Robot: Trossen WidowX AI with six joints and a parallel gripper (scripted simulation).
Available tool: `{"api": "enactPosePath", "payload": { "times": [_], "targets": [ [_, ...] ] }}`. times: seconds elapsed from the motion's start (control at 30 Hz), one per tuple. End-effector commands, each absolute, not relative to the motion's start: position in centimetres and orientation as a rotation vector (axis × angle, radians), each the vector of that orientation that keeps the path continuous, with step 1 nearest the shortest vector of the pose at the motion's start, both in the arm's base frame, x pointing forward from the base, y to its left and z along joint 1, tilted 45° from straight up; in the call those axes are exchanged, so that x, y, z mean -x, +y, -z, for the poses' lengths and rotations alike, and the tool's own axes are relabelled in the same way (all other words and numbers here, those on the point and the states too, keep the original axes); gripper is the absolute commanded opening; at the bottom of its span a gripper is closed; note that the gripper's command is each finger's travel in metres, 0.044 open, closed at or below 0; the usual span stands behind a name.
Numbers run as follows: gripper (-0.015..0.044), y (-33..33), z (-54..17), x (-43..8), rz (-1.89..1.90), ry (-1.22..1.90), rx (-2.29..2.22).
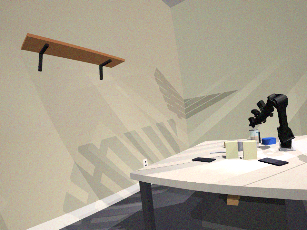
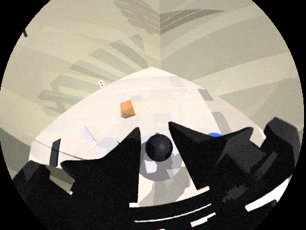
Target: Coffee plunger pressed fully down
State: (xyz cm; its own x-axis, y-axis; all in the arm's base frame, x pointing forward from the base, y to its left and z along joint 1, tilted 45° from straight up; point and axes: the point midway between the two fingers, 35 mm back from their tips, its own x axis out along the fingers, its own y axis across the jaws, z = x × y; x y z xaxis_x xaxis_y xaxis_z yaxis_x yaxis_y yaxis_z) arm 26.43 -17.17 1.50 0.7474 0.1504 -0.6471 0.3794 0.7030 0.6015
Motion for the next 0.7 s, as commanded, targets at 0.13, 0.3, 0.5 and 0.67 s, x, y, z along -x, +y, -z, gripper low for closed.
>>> {"api": "enactPosePath", "payload": {
  "times": [0.13,0.3,0.5,0.67],
  "targets": [
    [0.0363,-17.2,-1.4,-26.4,0.145,0.738,-0.796],
    [0.044,-17.2,-1.4,-26.4,0.145,0.738,-0.796],
    [0.044,-18.8,-3.5,-26.1,0.142,0.746,-0.799],
    [0.044,-21.3,-8.4,-24.9,0.134,0.753,-0.81]
  ]
}}
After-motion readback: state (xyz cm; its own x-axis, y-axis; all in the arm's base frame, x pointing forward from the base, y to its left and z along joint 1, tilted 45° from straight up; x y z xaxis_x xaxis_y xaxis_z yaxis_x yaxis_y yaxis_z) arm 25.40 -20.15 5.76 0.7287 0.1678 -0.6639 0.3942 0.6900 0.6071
